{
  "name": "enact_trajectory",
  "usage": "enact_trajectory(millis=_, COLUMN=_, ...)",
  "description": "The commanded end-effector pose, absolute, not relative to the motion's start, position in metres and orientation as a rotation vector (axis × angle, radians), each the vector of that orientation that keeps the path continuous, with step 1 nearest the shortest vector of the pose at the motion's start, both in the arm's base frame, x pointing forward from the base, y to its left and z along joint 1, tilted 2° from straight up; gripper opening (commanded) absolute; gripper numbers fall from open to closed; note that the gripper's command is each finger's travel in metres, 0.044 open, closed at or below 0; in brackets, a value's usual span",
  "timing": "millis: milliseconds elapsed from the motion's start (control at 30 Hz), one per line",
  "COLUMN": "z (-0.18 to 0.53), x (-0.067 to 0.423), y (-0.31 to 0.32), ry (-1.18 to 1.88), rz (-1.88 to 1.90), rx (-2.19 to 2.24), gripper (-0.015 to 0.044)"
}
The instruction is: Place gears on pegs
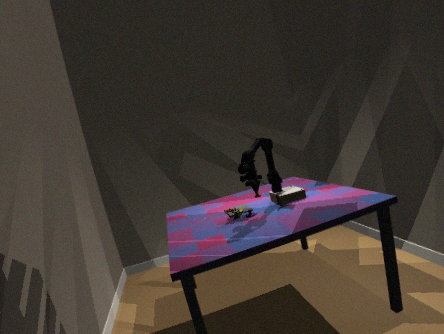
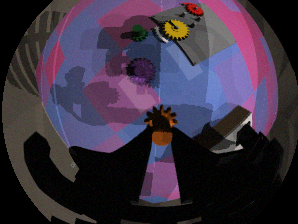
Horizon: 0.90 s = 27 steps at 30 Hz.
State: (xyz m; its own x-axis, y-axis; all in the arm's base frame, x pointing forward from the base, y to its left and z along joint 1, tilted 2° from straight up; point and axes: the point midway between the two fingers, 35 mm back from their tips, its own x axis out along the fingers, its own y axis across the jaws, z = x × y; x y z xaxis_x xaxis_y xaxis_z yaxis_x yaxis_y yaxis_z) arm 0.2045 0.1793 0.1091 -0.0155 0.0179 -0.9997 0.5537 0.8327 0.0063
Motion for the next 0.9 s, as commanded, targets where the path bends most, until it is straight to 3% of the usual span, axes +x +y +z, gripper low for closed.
enact_trajectory(millis=0, z=0.124, x=0.203, y=0.179, ry=1.542, rz=-0.448, rx=0.482, gripper=0.0)
enact_trajectory(millis=867, z=0.128, x=0.229, y=0.157, ry=1.536, rz=-0.449, rx=0.478, gripper=0.0)
